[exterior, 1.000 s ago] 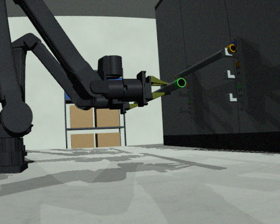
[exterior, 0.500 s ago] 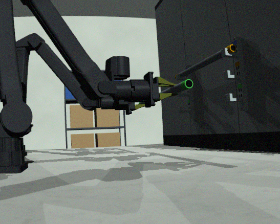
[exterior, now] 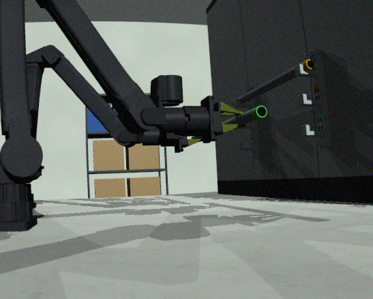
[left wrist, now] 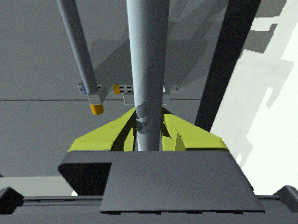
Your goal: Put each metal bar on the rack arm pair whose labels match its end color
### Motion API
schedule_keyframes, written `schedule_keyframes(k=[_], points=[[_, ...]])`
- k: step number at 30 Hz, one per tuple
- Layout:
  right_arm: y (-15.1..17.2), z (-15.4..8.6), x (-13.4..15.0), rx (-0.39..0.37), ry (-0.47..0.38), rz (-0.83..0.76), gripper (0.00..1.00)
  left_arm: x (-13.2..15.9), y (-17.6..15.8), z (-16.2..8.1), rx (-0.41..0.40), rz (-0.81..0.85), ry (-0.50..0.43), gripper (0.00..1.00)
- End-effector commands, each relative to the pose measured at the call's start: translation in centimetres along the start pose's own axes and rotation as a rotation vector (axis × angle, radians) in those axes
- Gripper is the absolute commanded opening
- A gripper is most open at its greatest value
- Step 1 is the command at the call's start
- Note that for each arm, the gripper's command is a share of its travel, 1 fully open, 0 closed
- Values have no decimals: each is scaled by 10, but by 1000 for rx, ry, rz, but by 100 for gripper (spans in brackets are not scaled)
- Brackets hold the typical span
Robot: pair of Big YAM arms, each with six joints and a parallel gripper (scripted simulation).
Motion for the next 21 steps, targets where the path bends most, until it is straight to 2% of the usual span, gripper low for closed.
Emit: schedule_keyframes(k=[1,21], points=[[-26,21,1,56,11,23,0,5,21,21,-43,-23,17,0],[-26,51,2,56,11,23,0,5,22,51,-43,-23,17,0]])
Point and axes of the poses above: on each arm, the point where the finger pads meet when closed, its own z axis out along the fingers, its own y axis across the jaws, x = y × z, the point moved 5 cm from there along -z, back along the fingers, and after that the axes turned 1 degree about -z, right-handed, at the moved point
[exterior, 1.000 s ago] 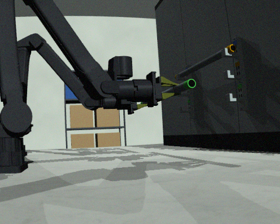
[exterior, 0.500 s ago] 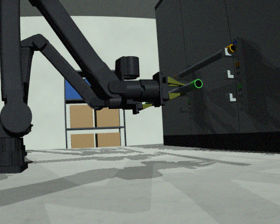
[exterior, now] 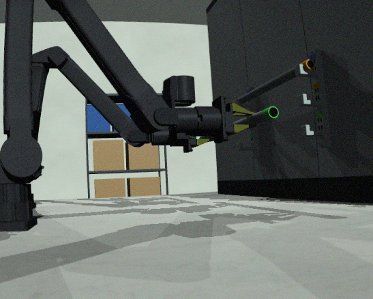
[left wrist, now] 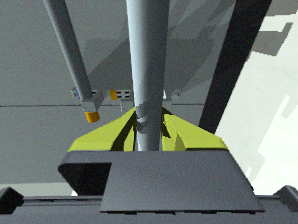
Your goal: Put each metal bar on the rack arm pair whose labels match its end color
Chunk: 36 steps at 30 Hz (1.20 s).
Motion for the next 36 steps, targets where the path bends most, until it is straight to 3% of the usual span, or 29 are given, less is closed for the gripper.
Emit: schedule_keyframes(k=[1,36], points=[[-27,24,1,59,10,24,0,5,23,24,-45,-23,16,0],[-29,75,2,60,10,24,0,5,25,76,-45,-23,16,0]])
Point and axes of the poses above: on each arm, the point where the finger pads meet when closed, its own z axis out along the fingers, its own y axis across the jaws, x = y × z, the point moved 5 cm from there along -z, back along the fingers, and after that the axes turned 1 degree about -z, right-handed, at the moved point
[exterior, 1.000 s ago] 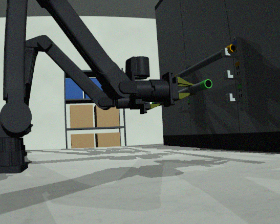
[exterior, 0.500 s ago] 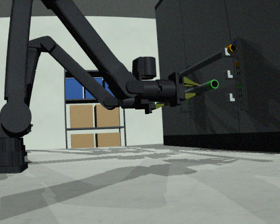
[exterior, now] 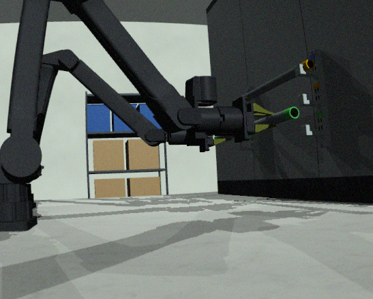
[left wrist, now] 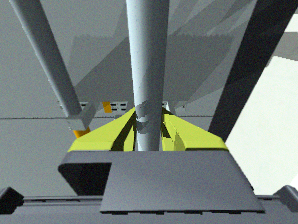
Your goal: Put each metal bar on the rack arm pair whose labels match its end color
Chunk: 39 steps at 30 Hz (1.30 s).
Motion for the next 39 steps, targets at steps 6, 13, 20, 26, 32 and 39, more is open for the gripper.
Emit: schedule_keyframes(k=[6,13,20,26,32,39], points=[[-30,32,1,62,7,24,0,5,25,33,-48,-24,14,0],[-30,37,1,62,7,24,0,5,26,38,-48,-24,14,0],[-31,37,1,62,7,24,0,5,26,38,-48,-24,14,0],[-31,37,1,62,7,24,0,5,27,38,-48,-24,14,0],[-32,40,1,62,7,24,0,5,27,40,-48,-24,14,0],[-33,44,1,62,7,24,0,5,28,44,-48,-24,14,0]])
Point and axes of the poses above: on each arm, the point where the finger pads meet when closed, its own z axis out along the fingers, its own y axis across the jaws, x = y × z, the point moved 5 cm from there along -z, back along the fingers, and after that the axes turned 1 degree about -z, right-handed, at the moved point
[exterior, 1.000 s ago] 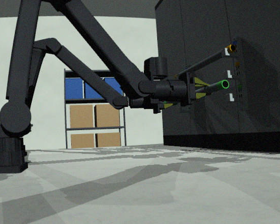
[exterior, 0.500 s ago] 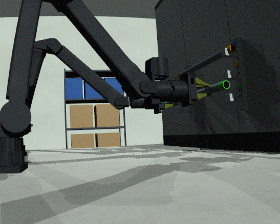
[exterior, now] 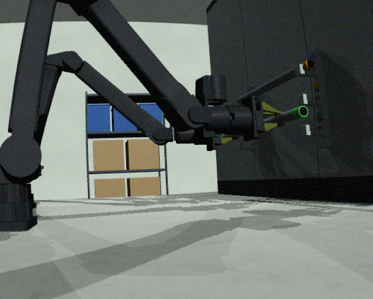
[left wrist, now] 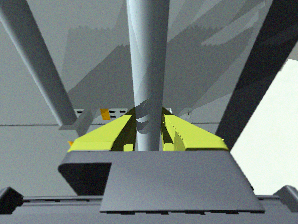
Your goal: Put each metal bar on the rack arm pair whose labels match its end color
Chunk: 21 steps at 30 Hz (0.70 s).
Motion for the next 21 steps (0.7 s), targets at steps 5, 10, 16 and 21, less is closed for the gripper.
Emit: schedule_keyframes(k=[5,10,16,21], points=[[-30,23,1,62,6,24,0,5,25,22,-47,-23,12,0],[-30,24,2,62,6,24,0,5,25,23,-47,-23,12,0],[-30,25,2,62,6,24,0,5,25,25,-47,-23,12,0],[-30,27,2,62,6,24,0,5,25,26,-47,-23,12,0]])
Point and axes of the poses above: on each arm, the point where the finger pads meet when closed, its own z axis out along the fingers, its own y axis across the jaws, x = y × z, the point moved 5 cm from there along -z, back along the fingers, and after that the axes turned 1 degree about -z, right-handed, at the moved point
